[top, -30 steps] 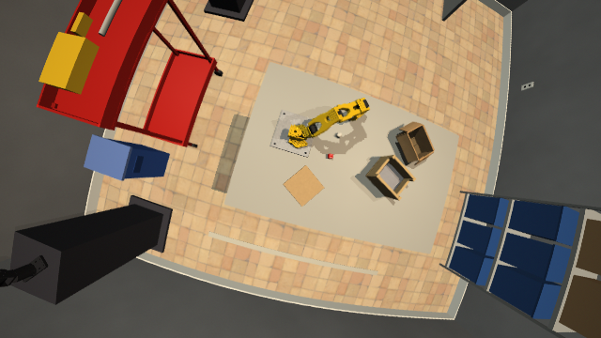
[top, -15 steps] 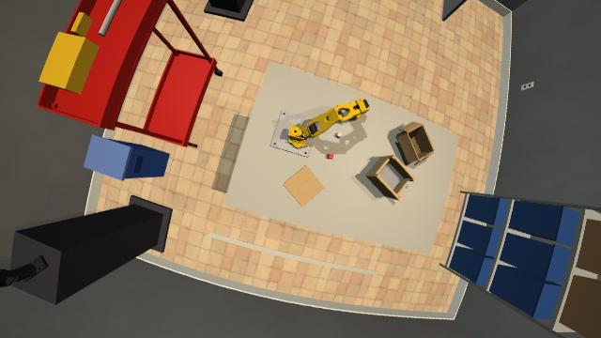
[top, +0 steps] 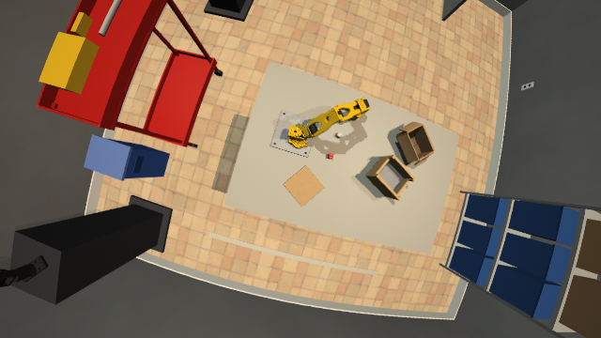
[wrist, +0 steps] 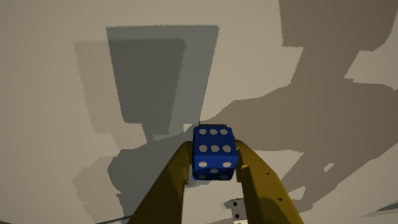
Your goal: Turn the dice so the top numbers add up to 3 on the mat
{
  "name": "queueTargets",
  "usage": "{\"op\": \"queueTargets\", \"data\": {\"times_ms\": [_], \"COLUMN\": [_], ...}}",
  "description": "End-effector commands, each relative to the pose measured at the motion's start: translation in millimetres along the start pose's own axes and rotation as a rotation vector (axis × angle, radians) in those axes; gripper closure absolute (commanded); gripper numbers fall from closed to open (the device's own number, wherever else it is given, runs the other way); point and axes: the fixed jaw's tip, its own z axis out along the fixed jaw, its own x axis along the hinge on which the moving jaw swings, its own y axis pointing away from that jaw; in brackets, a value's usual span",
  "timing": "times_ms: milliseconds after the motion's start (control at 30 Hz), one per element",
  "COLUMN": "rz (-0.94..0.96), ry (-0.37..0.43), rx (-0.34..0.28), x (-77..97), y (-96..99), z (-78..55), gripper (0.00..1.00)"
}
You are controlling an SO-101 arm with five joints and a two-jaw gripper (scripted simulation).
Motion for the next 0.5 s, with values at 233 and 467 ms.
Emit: {"op": "queueTargets", "data": {"times_ms": [233, 467], "rz": [0.002, 0.002], "ry": [-0.007, -0.015], "rx": [0.000, 0.002], "x": [-0.2, 1.1], "y": [0.4, 2.6], "z": [-23.2, -40.8], "gripper": [1.00, 1.00]}}
